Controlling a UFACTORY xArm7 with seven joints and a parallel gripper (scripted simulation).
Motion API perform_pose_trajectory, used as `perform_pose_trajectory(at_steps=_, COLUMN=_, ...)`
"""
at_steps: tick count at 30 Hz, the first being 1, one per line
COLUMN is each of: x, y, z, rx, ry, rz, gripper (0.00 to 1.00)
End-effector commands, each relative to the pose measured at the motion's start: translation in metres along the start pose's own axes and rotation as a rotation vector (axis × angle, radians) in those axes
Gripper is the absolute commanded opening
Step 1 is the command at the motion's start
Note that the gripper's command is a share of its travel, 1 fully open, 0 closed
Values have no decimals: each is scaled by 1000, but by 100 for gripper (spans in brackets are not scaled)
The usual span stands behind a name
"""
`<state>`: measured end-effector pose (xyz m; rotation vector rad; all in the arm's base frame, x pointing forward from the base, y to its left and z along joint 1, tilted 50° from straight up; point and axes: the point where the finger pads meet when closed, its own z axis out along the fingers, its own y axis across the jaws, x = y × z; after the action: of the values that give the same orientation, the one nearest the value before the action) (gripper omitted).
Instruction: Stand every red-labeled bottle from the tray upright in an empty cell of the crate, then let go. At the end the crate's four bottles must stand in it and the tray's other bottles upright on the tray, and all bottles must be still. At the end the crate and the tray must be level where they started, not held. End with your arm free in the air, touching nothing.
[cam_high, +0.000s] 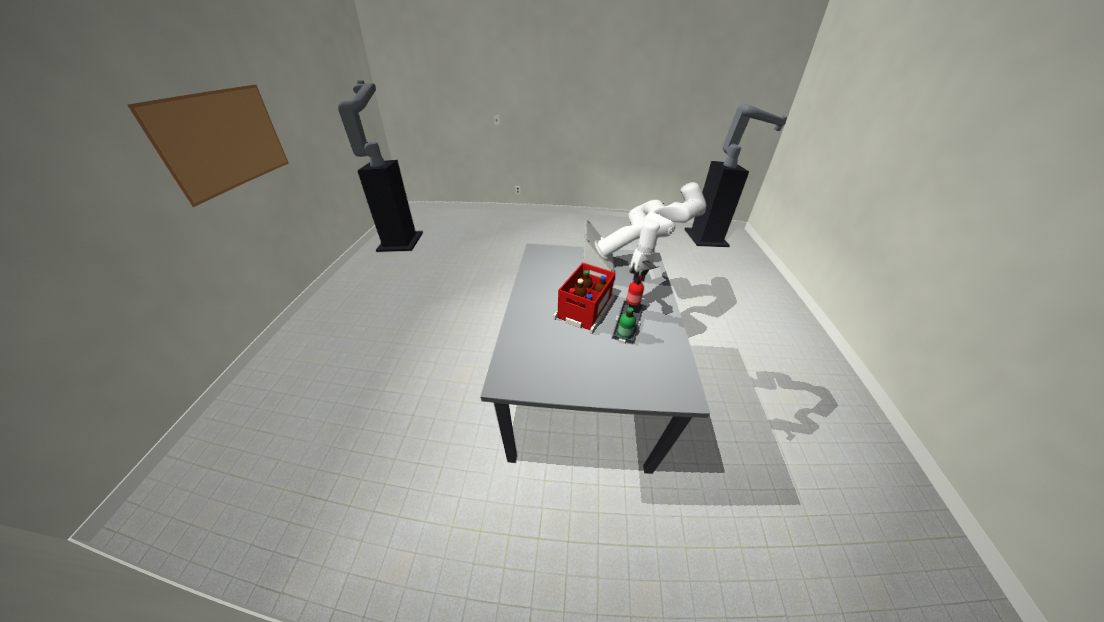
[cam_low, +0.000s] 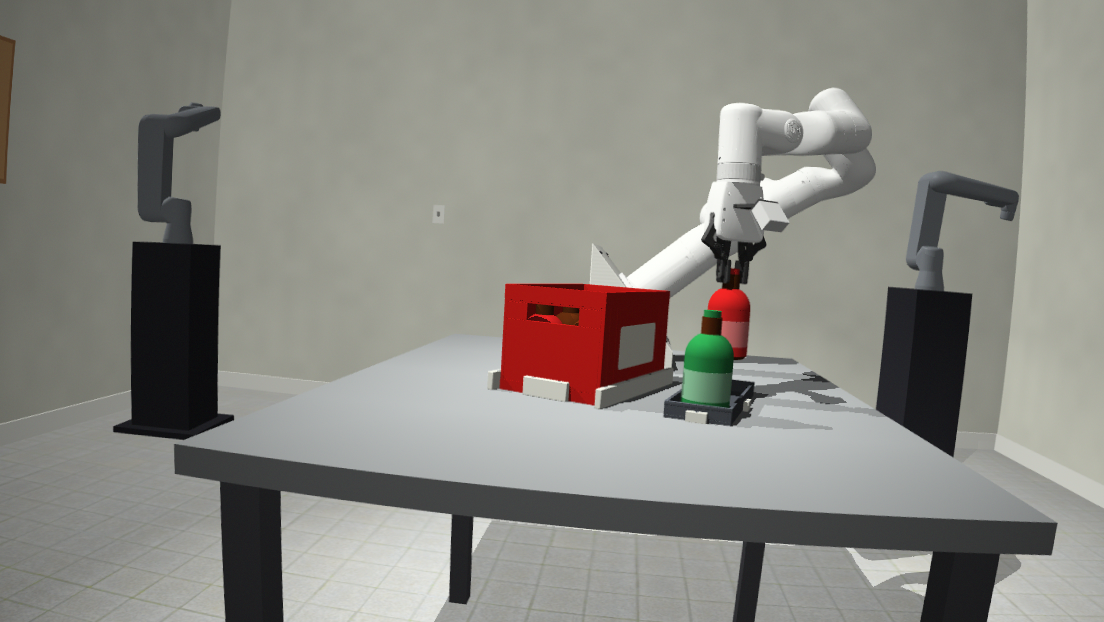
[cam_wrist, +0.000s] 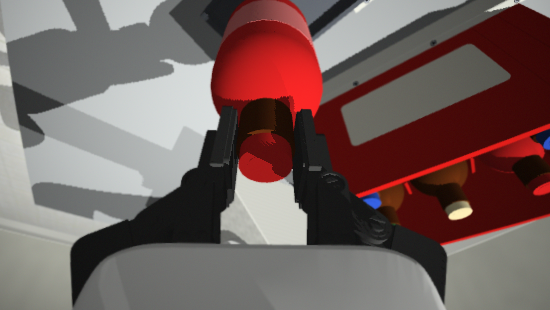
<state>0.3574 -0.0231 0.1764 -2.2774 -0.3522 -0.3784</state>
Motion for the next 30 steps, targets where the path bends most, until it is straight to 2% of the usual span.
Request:
perform_pose_trajectory(at_steps=1, x=1, y=1, z=-6, rx=-2, ry=3, rz=0, gripper=0)
perform_pose_trajectory(at_steps=13, x=1, y=1, z=-15, rx=-2, ry=3, rz=0, gripper=0)
perform_pose_trajectory(at_steps=30, x=1, y=1, z=-17, rx=-2, ry=3, rz=0, gripper=0)
